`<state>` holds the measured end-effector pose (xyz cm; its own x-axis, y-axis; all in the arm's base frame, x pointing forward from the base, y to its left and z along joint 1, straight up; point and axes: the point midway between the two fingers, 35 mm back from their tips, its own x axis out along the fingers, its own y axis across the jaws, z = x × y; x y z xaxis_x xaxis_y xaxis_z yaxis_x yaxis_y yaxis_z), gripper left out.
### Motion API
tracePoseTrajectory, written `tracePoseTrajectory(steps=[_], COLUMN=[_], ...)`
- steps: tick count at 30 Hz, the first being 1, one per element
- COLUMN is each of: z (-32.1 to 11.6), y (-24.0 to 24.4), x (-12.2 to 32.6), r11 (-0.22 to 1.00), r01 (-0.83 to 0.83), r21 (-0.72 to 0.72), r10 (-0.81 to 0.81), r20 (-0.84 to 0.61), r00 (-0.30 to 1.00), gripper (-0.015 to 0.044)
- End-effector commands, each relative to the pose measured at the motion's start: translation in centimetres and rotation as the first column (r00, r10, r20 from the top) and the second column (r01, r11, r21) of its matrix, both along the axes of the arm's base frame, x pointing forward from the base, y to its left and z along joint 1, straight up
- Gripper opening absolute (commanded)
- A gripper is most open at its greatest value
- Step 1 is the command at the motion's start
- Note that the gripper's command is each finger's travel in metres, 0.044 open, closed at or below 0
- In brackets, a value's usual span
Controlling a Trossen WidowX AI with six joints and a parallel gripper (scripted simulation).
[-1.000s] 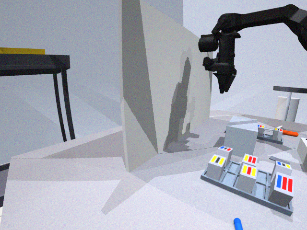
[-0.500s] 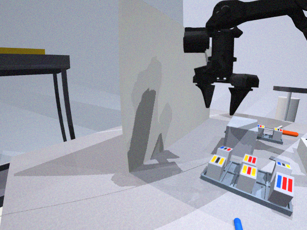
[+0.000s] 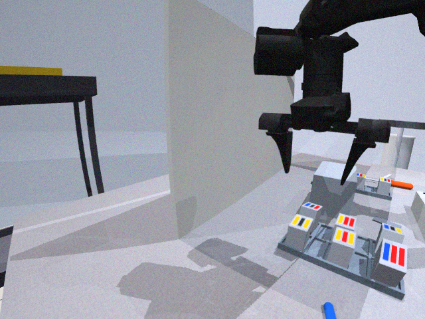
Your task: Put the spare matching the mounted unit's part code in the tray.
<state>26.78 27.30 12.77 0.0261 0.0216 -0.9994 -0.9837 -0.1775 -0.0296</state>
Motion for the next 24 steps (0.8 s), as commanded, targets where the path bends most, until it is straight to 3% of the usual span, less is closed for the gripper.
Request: tracePoseTrajectory(steps=[1, 5, 24], z=[-0.9, -3.9, -5.2], y=[0.2, 0.0, 0.0], x=[-0.1, 0.4, 0.6], r11=[1.0, 1.0, 1.0], r01=[-0.02, -0.02, -0.02], r21=[-0.003, -0.003, -0.003], r10=[0.02, 0.02, 0.02], r20=[-0.002, -0.001, -0.001], r00=[1.0, 1.0, 1.0], gripper=[0.0387, 0.03, 0.03])
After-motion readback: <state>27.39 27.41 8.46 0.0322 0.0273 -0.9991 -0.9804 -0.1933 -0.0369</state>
